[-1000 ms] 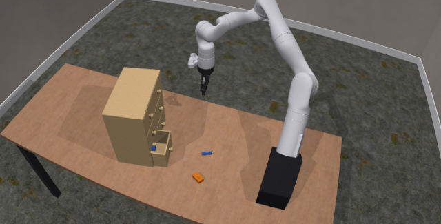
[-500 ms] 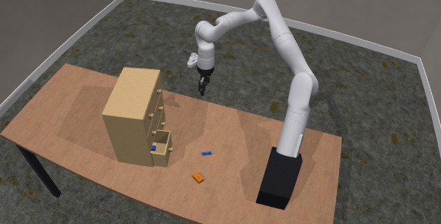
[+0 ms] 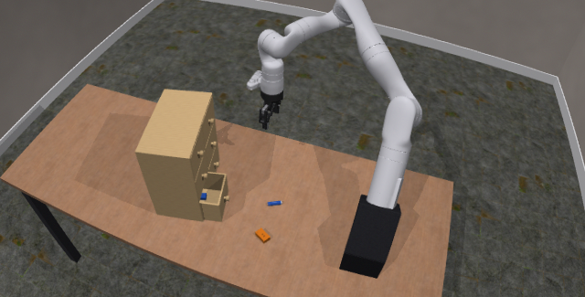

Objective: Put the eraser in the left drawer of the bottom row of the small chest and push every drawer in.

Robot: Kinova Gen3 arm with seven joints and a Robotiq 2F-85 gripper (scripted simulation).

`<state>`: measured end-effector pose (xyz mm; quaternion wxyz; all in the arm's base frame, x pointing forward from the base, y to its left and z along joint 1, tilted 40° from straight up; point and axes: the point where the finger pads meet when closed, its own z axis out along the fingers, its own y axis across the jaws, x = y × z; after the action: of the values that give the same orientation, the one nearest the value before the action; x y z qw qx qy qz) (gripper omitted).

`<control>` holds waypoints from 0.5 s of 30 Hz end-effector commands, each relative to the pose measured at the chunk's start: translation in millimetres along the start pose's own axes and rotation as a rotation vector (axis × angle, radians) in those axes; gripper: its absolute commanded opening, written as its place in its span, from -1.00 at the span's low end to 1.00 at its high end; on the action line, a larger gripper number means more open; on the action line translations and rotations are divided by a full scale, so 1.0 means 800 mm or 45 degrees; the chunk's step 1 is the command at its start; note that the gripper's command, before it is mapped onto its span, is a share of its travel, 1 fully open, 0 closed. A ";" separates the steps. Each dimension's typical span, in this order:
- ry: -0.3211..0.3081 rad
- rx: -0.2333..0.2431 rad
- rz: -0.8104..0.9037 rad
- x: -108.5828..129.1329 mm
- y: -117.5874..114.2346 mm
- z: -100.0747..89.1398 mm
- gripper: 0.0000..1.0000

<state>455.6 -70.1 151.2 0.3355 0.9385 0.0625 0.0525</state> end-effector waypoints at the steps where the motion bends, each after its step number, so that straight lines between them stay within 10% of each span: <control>1: -0.001 0.011 0.056 -0.004 -0.014 -0.001 1.00; 15: 0.000 0.026 0.348 -0.012 -0.047 -0.007 1.00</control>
<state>446.0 -48.4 137.6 0.3218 0.9410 -0.0491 0.0923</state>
